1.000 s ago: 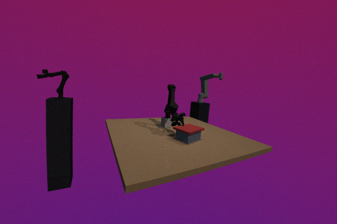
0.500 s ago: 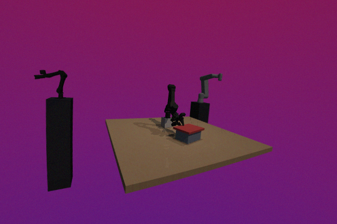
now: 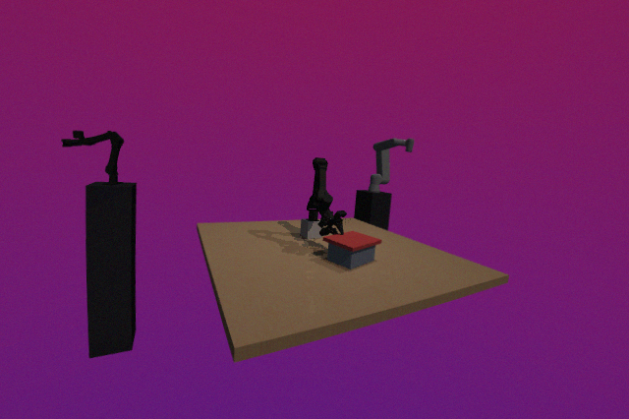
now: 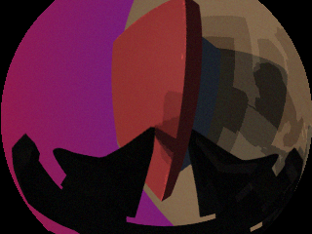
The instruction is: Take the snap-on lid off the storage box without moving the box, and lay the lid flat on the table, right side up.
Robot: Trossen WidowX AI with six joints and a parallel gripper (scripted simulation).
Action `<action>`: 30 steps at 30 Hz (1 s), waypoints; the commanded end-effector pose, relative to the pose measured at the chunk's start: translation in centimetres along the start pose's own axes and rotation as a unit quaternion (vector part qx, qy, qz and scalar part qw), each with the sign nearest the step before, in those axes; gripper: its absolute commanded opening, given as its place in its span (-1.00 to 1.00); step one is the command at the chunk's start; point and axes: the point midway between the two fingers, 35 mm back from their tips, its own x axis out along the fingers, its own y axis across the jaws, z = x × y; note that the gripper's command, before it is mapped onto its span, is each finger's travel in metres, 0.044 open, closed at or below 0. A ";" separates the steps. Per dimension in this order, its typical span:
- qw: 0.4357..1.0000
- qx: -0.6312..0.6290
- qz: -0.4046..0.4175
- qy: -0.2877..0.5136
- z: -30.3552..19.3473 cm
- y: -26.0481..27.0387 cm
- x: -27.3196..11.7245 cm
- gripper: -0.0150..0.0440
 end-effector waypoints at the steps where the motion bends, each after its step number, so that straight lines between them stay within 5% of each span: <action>1: 1.000 -0.001 0.001 0.000 0.0 0.1 -0.1 -0.49; 30: 1.000 -0.001 0.001 0.000 0.0 0.5 -0.5 -0.49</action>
